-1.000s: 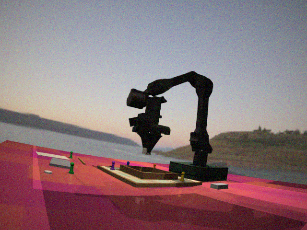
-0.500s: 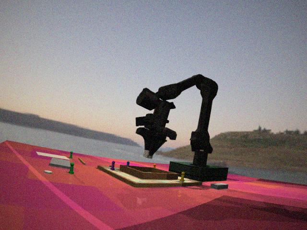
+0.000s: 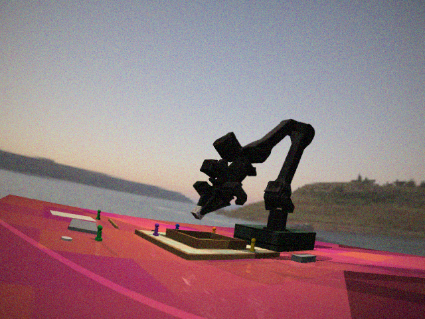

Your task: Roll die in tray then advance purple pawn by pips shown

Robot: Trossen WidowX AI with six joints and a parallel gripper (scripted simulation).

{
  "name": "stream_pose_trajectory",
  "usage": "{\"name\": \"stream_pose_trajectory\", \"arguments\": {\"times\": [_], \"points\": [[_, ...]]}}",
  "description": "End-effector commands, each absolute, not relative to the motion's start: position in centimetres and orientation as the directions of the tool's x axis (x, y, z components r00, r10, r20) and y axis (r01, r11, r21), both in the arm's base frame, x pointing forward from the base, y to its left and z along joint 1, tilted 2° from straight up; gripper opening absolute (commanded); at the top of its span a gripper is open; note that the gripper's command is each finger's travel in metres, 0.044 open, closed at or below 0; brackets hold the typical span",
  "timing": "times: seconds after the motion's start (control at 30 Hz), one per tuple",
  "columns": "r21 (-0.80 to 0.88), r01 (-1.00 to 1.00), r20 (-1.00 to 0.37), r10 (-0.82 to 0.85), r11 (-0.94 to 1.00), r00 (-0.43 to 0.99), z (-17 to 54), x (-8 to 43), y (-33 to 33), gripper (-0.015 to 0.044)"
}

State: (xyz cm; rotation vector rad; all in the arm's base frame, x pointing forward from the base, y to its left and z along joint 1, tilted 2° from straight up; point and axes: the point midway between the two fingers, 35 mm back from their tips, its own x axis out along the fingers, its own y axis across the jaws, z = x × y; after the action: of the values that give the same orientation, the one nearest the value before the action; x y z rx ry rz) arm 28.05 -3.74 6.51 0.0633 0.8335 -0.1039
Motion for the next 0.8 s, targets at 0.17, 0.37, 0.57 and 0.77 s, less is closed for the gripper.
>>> {"name": "stream_pose_trajectory", "arguments": {"times": [0.17, 0.37, 0.57, 0.77], "points": [[0.02, 0.116, -0.629, -0.078, 0.993, 0.774, 6.8, 27.6, -3.6, 0.0], [0.02, 0.116, -0.63, -0.077, 0.993, 0.773, 9.2, 25.1, -3.1, 0.0], [0.02, 0.116, -0.63, -0.077, 0.993, 0.772, 9.2, 24.6, -3.1, 0.0], [0.017, 0.113, -0.629, -0.077, 0.993, 0.774, 9.3, 24.8, -3.1, 0.0]]}}
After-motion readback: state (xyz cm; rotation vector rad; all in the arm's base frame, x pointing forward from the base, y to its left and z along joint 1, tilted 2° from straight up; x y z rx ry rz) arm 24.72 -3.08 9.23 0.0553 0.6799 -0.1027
